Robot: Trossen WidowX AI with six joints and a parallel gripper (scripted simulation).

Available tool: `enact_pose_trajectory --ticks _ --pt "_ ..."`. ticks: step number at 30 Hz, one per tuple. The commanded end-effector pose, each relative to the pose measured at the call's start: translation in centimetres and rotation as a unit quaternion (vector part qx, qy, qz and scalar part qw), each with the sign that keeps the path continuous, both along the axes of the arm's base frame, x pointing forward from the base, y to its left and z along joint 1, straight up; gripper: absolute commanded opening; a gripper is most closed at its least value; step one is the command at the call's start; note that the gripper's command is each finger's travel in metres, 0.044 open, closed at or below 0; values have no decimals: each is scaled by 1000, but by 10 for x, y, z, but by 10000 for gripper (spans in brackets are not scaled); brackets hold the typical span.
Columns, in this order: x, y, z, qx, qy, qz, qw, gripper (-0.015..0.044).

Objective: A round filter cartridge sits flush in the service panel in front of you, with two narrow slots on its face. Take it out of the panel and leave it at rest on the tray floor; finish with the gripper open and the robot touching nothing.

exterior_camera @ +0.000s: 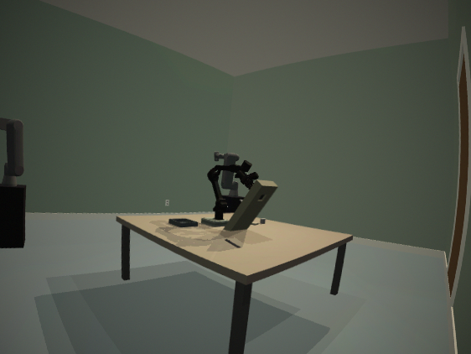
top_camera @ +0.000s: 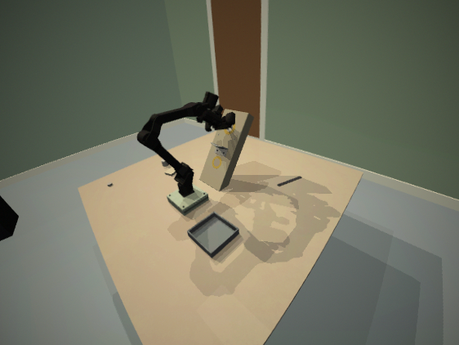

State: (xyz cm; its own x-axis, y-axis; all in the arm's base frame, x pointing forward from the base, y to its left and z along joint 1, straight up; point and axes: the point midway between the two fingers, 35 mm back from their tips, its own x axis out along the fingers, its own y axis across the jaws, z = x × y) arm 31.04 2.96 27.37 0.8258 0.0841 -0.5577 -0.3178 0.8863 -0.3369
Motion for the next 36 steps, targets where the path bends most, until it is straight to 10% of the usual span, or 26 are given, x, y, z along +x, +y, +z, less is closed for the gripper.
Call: enact_pose_trajectory --ticks 1,36 --pt "1 0 3 -1 -2 2 1000 100" --pt "1 0 -2 -1 -2 2 1000 100"
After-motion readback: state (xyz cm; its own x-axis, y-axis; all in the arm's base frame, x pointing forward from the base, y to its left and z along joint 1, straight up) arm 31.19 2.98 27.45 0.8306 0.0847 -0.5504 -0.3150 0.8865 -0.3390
